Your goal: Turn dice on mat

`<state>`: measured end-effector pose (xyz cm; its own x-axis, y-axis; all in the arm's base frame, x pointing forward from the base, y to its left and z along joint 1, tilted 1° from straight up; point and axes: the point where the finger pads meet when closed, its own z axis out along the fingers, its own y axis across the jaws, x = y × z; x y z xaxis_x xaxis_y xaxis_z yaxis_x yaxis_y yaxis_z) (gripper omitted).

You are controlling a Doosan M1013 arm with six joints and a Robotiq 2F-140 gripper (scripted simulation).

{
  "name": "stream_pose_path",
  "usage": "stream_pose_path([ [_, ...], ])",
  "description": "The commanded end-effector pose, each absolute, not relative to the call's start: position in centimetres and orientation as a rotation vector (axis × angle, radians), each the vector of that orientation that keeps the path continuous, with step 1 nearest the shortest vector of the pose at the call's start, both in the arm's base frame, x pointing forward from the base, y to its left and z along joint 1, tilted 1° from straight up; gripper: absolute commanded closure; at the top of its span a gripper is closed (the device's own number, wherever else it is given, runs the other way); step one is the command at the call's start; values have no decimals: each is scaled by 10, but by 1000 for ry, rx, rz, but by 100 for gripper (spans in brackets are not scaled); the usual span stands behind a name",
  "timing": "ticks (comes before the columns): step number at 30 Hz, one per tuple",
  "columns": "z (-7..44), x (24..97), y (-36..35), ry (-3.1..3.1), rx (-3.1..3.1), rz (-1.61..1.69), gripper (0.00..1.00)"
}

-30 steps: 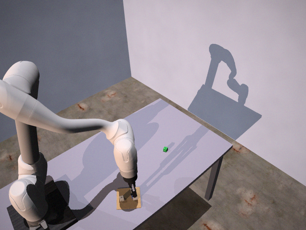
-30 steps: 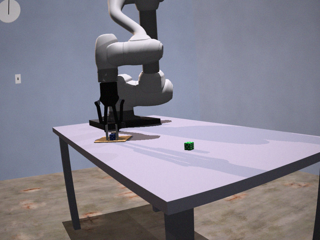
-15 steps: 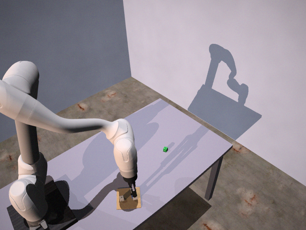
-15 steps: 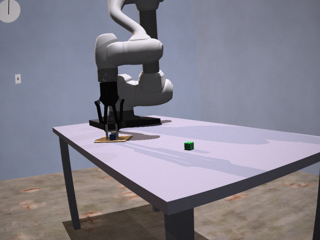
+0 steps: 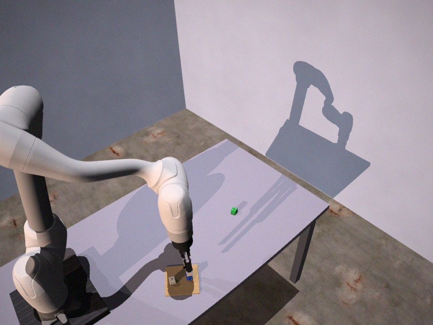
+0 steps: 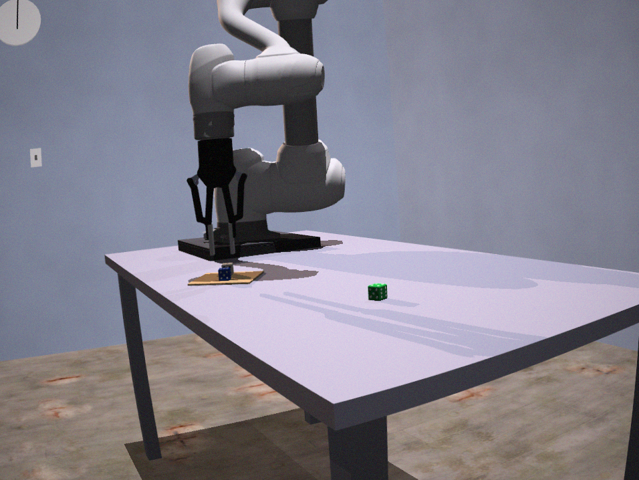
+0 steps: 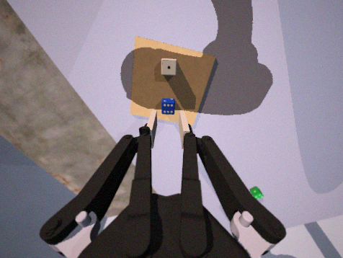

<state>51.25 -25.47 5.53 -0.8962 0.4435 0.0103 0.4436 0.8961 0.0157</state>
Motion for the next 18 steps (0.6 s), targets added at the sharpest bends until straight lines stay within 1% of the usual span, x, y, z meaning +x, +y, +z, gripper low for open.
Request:
stream_pose_path([
  [1,70,513,-255,-3052,-714,-28,68],
  [6,88,513,-255,-3052,-714,-28,68],
  [11,91,513,-255,-3052,-714,-28,68],
  [12,91,513,-255,-3052,-714,-28,0],
  [18,91,513,-255,-3052,-714,-28,0],
])
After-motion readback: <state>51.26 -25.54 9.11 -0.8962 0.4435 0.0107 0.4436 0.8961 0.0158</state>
